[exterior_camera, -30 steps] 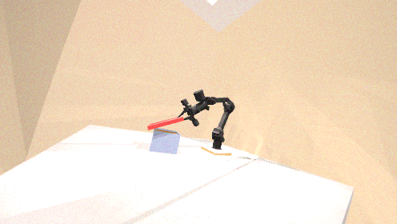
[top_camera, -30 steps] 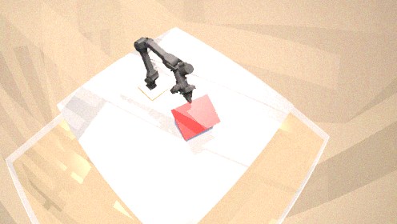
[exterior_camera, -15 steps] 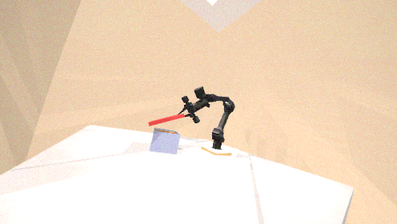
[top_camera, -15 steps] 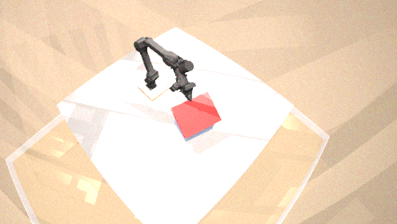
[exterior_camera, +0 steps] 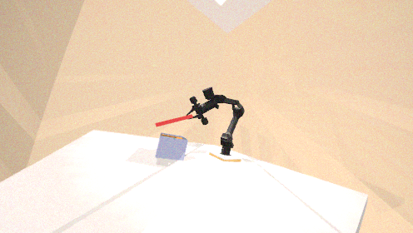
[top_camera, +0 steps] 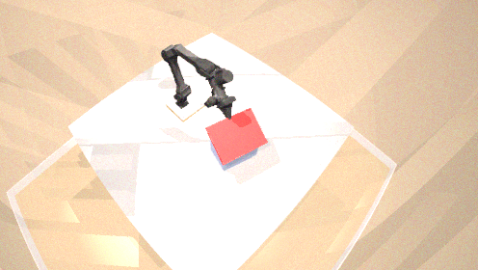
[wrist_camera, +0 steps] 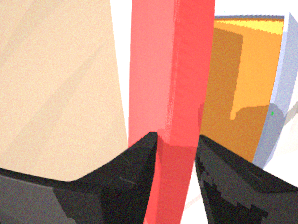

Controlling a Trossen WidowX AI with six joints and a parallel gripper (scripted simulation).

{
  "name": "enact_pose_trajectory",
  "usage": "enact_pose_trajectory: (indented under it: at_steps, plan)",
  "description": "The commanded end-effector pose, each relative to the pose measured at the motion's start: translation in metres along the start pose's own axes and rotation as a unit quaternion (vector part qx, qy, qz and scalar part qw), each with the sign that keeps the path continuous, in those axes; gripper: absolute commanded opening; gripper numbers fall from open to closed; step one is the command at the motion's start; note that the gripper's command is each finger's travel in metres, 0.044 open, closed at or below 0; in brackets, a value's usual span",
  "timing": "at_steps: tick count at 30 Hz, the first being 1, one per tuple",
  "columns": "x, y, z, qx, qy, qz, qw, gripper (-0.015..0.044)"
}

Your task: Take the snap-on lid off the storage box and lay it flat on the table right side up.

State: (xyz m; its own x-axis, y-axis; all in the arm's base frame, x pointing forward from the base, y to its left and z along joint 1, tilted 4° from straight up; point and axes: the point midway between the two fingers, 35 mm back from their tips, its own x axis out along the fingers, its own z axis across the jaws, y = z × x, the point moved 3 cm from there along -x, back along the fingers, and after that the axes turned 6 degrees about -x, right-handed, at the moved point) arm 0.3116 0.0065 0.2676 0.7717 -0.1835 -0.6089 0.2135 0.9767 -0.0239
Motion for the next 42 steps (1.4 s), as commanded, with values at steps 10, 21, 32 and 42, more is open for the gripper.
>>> enact_pose_trajectory:
  at_steps: [10, 21, 32, 42]
  plan:
    - [-0.009, -0.002, 0.011, 0.0, -0.007, 0.002, 1.0, 0.0]
    - [-0.008, -0.026, 0.003, -0.001, -0.007, 0.001, 1.0, 0.0]
    - [-0.009, -0.047, 0.0, -0.002, -0.007, 0.001, 1.0, 0.0]
    - [-0.01, -0.067, -0.003, -0.002, -0.007, 0.0, 1.0, 0.0]
